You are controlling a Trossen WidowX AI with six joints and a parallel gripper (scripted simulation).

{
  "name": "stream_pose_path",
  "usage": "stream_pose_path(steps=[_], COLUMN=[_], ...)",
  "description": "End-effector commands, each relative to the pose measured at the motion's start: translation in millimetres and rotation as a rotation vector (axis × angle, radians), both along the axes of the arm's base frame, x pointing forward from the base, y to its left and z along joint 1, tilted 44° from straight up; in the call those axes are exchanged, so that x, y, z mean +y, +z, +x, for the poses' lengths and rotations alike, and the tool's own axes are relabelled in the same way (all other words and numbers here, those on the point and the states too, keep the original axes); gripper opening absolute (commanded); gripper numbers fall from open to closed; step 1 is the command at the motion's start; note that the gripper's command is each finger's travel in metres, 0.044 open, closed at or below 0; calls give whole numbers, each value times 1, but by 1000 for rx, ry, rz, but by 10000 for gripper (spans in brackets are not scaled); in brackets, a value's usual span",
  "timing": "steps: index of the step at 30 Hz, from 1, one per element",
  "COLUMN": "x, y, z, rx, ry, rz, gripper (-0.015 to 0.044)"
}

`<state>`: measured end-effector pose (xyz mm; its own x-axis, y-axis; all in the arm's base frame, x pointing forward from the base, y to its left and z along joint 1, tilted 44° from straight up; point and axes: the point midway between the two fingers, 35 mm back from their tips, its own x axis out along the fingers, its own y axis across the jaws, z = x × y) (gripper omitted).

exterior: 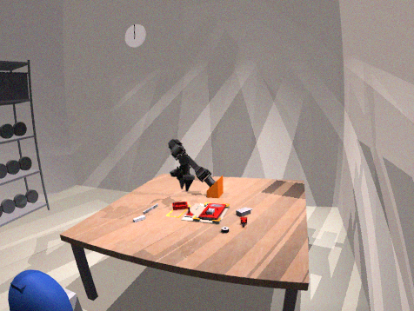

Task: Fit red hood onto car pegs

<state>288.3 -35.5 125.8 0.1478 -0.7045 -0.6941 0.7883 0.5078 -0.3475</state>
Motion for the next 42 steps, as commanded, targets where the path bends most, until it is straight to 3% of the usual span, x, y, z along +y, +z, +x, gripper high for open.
stream_pose_path(steps=[1, 7, 42], x=[-30, -69, -79], y=[4, 11, -3], z=[-18, -47, -43], rx=[1, 0, -1], ry=[-132, -318, -323], rz=[17, 35, 37], gripper=[440, 440, 440])
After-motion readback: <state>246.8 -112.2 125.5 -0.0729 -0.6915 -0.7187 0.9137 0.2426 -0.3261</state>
